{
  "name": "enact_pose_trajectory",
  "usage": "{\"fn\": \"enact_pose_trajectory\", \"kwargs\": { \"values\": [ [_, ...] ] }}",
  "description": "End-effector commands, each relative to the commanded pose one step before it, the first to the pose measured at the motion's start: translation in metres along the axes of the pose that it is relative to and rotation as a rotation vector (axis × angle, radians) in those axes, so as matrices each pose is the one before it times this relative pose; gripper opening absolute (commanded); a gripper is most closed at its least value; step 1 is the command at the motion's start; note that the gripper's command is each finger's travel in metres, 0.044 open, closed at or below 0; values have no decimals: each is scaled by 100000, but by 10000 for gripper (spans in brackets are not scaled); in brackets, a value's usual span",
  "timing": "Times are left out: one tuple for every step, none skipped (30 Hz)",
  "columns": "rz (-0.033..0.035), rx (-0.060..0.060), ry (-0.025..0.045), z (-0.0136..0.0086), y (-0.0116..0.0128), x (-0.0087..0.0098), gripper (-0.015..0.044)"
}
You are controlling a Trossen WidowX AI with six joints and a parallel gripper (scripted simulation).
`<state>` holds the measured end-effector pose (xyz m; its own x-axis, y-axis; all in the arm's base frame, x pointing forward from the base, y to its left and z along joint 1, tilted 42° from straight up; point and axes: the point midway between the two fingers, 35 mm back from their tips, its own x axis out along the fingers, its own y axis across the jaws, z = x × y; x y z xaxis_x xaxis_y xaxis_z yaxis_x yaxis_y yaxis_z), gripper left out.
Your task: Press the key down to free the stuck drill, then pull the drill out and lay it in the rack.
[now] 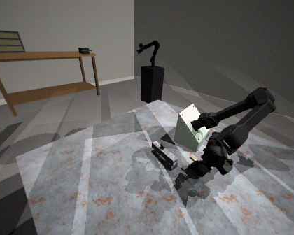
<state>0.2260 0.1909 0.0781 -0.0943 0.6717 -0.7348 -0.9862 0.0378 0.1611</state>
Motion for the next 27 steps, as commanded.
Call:
{"fn": "enact_pose_trajectory", "kwargs": {
  "values": [
    [-499, 107, 268, 156, 728, -22, 0],
    [7, 5, -4, 39, 170, 0, 0],
    [7, 5, -4, 38, 171, -3, 0],
    [-1, -1, -1, -6, -34, 43, 0],
    [0, -1, -4, -7, -37, 111, 0],
    [2, 0, -6, 0, -14, 162, 0],
    [3, 0, -8, 7, 0, 185, 0],
    [5, 1, -13, 18, 4, 251, 0],
    [5, 1, -14, 23, 6, 218, 0],
    [5, 2, -16, 33, 11, 232, 0],
    [4, 1, -12, 26, 15, 171, 0],
    [4, 1, -10, 21, 18, 160, 0],
    [4, 2, -9, 13, 22, 165, 0],
    [5, 2, -8, 4, 23, 167, 0],
    [5, 2, -8, -6, 21, 165, 0],
    [5, 3, -7, -16, 17, 161, 0],
    [4, 3, -5, -28, 14, 155, 0],
    [4, 3, -4, -44, 10, 145, 0],
    [4, 3, -1, -64, 6, 128, 0],
    [-1, -1, -1, 22, -3, -12, 0],
    [0, 0, -2, 16, -2, 19, 0],
    [1, 0, -2, 13, 0, 39, 0],
    [1, 0, -3, 12, 1, 56, 0],
    [1, 0, -3, 11, 1, 68, 0],
    [2, 1, -4, 12, 1, 96, 0],
    [2, 1, -5, 13, 1, 111, 0],
    [3, 1, -6, 13, 0, 115, 0]
  ]
}}
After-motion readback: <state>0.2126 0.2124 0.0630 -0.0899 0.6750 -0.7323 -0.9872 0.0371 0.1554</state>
